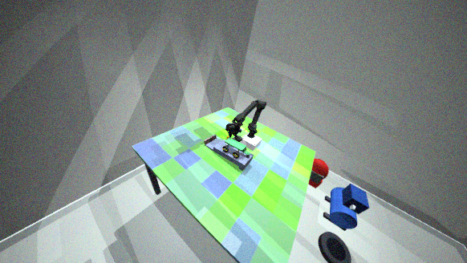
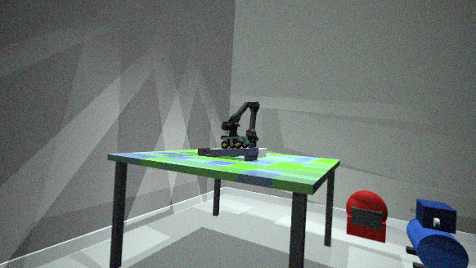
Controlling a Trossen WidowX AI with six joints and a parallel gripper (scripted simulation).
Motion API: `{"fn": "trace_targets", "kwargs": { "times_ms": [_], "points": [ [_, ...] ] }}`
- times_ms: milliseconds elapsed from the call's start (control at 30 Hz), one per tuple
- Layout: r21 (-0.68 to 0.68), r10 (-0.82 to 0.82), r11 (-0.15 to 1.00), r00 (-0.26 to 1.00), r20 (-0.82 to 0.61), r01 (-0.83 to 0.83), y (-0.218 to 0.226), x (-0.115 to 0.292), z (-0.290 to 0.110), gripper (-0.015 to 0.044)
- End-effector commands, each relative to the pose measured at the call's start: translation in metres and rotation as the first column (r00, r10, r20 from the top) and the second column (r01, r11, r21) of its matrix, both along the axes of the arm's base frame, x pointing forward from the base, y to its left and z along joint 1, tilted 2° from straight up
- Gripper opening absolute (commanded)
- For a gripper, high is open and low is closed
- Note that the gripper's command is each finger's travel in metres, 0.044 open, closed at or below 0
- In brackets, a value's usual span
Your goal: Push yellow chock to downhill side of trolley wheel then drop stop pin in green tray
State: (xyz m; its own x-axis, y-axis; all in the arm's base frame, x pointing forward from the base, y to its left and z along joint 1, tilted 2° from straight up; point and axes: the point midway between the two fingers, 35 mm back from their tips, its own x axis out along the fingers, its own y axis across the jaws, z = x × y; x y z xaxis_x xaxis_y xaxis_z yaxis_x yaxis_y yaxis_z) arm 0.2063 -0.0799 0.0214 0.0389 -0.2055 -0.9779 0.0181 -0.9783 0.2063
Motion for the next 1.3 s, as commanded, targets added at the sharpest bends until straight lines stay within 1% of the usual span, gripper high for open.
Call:
{"fn": "trace_targets", "kwargs": {
  "times_ms": [0,1200,1267],
  "points": [
    [-0.005,-0.001,1.000,1.000,-0.001,0.001,0.002,0.000,-0.002,0.0190],
    [-0.003,-0.001,1.000,1.000,-0.001,0.001,0.021,0.000,-0.017,0.0190],
    [0.001,0.000,1.000,1.000,0.003,0.000,0.020,0.001,-0.015,0.0242]
  ]
}}
